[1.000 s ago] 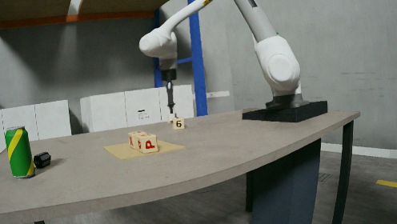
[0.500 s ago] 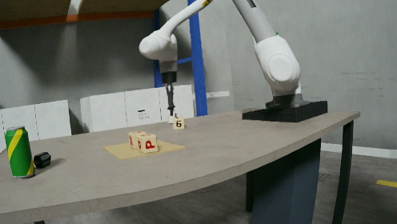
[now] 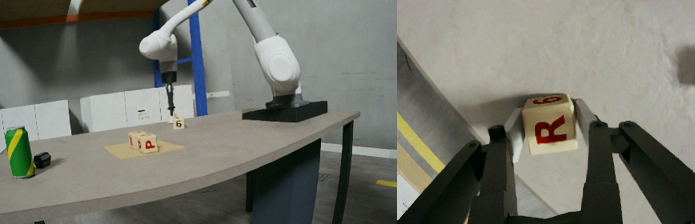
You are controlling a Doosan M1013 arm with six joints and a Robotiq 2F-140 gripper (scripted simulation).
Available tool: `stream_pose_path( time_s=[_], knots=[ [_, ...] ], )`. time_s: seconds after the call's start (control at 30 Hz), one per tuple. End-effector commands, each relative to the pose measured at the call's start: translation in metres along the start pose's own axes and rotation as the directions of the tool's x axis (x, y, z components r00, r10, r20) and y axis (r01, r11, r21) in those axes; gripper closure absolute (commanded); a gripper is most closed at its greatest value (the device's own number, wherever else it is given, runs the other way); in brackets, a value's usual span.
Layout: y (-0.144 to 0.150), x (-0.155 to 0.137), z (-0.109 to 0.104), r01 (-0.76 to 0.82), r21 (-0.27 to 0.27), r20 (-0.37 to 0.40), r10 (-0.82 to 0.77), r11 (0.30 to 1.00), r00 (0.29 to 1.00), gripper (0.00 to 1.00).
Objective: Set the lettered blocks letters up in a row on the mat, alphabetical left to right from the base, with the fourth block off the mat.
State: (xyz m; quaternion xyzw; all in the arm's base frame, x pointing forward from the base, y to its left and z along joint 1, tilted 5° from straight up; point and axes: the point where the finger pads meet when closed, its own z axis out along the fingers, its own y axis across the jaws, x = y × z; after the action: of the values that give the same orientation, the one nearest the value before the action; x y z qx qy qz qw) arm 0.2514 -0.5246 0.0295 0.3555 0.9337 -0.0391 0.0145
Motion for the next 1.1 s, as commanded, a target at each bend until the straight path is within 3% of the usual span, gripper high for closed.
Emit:
stream_pose_path(
  time_s=[0.0, 0.1, 0.13, 1.07],
  knots=[
    [-0.0001, -0.0005, -0.0006, 0.0, 0.0, 0.001, 0.0, 1.0, 1.0, 0.56],
    [-0.0001, -0.0005, -0.0006, 0.0, 0.0, 0.001, 0.0, 1.0, 1.0, 0.56],
    [-0.0001, -0.0005, -0.0006, 0.0, 0.0, 0.001, 0.0, 1.0, 1.0, 0.67],
    [-0.0001, -0.0005, -0.0006, 0.0, 0.0, 0.001, 0.0, 1.0, 1.0, 0.67]
  ],
)
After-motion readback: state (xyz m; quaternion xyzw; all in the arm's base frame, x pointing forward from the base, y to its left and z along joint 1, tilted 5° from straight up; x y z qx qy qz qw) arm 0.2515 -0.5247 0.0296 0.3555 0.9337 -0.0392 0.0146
